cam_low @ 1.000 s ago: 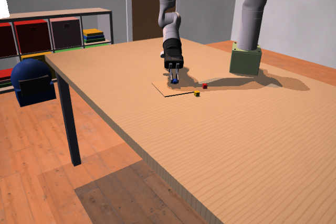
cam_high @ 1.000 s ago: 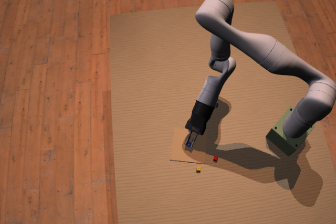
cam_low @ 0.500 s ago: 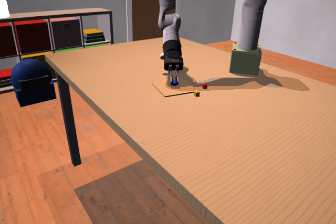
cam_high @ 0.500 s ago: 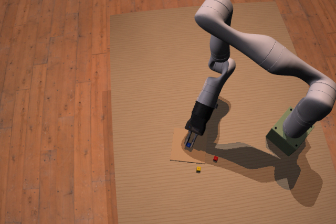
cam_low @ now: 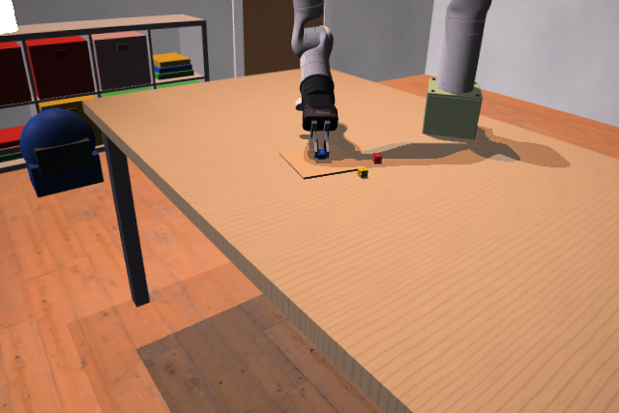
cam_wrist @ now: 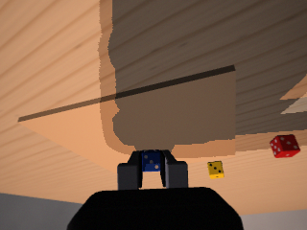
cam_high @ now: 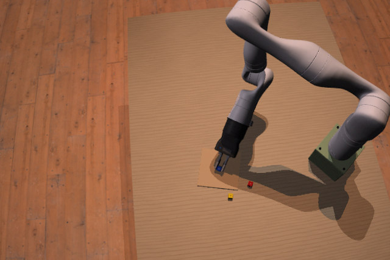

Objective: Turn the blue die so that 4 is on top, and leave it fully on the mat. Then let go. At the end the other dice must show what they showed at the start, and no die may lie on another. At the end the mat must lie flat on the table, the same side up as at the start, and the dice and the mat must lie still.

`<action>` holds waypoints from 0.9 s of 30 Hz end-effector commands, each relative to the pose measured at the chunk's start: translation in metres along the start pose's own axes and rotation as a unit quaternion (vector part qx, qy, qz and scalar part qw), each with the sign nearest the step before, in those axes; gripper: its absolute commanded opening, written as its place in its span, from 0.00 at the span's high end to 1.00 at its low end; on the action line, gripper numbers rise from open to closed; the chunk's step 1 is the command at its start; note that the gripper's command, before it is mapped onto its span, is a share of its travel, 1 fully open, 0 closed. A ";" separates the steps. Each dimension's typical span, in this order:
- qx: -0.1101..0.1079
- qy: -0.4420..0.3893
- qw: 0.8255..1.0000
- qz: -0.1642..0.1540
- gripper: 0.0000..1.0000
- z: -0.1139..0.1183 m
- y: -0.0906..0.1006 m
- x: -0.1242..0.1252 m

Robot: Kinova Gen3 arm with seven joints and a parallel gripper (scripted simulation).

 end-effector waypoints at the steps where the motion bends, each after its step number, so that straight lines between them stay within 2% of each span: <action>1: 0.000 0.001 1.000 0.000 0.66 -0.001 0.000 0.000; 26: 0.000 0.001 1.000 0.000 0.66 -0.001 0.000 0.000; 27: 0.000 0.001 1.000 0.000 0.60 -0.001 0.000 0.000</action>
Point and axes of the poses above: the point where the finger pads meet when closed, its own y axis back along the fingers, its own z axis across the jaws, x = y × z, the point moved 5 cm from there along y, back along the fingers, and after that the axes turned 13 degrees about y, right-handed, at the moved point
